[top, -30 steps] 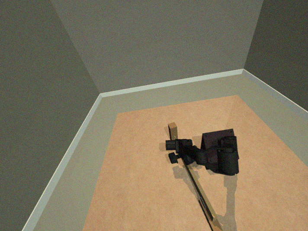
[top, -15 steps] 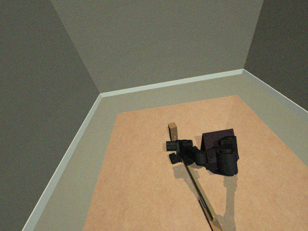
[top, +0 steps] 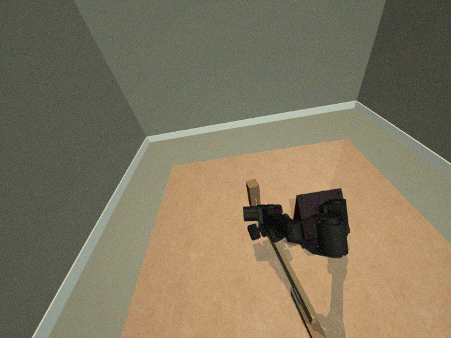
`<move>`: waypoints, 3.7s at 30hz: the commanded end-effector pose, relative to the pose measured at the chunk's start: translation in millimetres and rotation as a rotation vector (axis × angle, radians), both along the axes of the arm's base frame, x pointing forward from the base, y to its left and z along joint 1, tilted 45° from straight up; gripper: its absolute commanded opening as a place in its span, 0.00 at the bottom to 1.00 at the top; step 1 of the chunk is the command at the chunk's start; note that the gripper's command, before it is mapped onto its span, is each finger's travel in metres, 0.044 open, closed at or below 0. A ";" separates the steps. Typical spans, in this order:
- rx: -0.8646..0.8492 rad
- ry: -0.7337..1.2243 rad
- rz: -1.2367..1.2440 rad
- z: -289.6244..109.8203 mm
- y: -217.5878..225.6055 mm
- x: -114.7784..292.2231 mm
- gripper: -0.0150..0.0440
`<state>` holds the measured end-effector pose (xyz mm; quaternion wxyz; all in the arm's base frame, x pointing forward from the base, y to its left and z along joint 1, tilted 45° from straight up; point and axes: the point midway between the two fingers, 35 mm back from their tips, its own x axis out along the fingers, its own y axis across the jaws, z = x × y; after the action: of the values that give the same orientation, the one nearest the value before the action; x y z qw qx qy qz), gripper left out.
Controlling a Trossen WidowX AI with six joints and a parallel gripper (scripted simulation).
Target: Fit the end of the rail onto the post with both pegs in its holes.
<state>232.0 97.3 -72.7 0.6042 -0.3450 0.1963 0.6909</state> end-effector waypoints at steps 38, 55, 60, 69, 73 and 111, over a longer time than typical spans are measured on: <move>0.004 0.000 -0.001 11.5 -10.7 3.6 0.25; 0.003 0.000 -0.001 17.6 -16.7 4.4 0.25; 0.003 0.000 -0.001 19.4 -18.5 4.5 0.25; 0.003 0.000 -0.001 22.3 -21.5 4.6 0.25; 0.003 0.000 -0.001 21.1 -20.3 4.4 0.25; 0.003 0.000 -0.001 18.3 -20.3 2.0 0.25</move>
<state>233.3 78.1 -54.0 0.6043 -0.3428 0.1966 0.6918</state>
